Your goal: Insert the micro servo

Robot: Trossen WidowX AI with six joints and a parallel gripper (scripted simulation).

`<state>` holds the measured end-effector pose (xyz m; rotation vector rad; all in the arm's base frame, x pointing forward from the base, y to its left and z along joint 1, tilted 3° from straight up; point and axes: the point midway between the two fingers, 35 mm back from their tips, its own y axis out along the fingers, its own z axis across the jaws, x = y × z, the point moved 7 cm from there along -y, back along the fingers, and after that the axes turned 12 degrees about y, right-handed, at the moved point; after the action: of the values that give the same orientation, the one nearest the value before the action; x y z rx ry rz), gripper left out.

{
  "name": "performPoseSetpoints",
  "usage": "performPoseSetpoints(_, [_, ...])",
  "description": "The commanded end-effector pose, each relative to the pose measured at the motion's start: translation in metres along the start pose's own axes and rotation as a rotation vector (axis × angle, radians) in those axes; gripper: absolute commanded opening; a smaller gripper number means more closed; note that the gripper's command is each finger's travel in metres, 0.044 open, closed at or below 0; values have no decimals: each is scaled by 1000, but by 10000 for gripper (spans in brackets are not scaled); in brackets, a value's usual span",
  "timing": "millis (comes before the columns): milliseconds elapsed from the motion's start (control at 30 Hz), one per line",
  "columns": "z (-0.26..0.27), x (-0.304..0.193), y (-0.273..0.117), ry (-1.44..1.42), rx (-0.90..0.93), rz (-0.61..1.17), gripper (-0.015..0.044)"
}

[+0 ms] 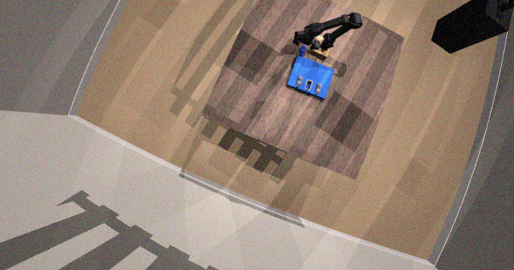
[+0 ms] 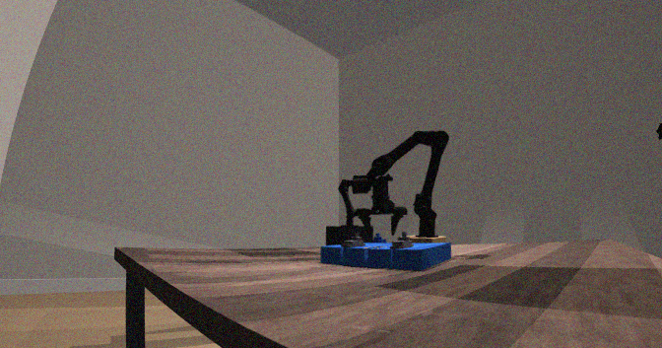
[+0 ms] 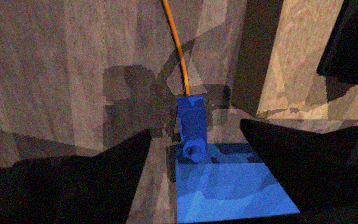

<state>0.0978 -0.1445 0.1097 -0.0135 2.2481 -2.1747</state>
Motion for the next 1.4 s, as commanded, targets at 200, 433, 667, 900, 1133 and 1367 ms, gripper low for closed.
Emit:
performPoseSetpoints(200, [0,0,14,7,3,-3,440])
performPoseSetpoints(433, [0,0,24,7,3,-3,440])
performPoseSetpoints(667, [0,0,24,7,3,-3,282])
performPoseSetpoints(900, [0,0,24,7,3,-3,118])
performPoseSetpoints(1133, [0,0,22,7,3,-3,32])
performPoseSetpoints(1367, [2,-1,-7,6,3,-3,0])
